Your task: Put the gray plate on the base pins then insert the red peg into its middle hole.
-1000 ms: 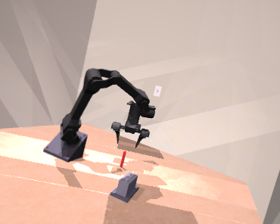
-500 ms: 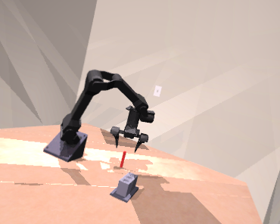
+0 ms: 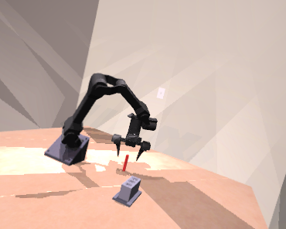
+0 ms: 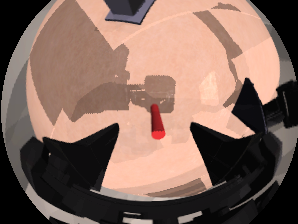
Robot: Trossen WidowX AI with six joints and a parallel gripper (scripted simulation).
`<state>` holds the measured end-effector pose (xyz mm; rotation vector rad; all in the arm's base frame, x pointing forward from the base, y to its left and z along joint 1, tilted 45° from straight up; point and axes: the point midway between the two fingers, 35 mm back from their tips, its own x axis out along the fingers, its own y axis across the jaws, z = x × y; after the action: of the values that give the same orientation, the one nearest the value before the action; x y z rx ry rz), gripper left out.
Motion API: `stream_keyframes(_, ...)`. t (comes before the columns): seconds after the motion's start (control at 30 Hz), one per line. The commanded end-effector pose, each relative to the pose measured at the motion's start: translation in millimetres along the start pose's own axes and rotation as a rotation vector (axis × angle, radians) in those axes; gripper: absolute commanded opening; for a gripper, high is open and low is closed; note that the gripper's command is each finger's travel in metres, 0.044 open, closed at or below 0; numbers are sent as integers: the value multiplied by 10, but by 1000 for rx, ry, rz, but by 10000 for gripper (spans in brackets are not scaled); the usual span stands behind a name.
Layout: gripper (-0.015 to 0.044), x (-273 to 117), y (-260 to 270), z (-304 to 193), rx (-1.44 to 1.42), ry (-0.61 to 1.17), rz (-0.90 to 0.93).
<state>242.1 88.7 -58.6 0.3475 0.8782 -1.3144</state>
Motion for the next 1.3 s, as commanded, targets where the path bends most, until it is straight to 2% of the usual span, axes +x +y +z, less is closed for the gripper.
stream_keyframes(0.0, 440, 90, -12, 10, -7, -6, -2)
stream_keyframes(0.3, 440, 210, -23, 15, -7, -7, -3)
stream_keyframes(0.83, 20, 210, -23, 15, -7, -7, -3)
stream_keyframes(0.93, 0, 210, -23, 15, -7, -7, -3)
stream_keyframes(1.27, 0, 196, -20, 14, -7, -7, -3)
